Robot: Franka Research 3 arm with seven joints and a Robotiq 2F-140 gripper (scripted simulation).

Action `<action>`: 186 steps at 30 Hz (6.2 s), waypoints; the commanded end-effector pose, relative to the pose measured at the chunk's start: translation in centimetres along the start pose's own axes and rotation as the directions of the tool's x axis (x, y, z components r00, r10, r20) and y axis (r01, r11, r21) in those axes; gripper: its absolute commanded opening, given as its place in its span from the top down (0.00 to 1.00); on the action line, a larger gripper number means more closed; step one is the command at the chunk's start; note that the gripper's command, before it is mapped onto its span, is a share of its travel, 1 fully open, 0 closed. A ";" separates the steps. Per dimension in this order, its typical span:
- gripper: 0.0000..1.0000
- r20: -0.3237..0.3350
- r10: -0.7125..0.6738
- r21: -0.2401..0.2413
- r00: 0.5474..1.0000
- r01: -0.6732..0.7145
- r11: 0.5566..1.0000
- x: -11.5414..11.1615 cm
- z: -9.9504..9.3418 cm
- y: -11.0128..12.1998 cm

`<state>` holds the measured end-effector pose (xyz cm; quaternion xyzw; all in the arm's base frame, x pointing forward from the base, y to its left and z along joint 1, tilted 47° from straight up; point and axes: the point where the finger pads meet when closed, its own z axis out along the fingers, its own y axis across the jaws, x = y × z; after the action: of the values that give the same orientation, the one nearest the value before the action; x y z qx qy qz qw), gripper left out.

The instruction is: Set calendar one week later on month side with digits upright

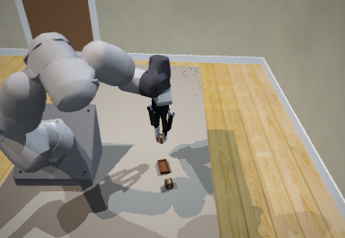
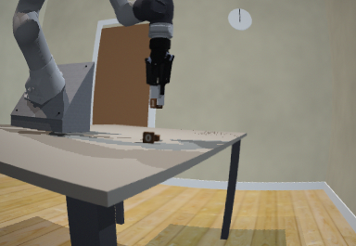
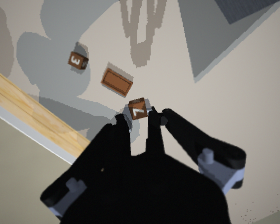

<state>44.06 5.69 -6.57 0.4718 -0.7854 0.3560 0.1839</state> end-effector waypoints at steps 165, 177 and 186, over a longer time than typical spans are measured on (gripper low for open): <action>0.83 0.005 -0.694 -0.012 0.720 0.694 0.720 -2.7 10.0 3.0; 0.83 0.005 -0.694 -0.012 0.720 0.694 0.720 -2.7 10.3 3.0; 0.83 0.005 -0.694 -0.012 0.720 0.694 0.720 -2.7 10.3 3.0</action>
<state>43.13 0.70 -16.37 0.7316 -0.5518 0.2546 0.3090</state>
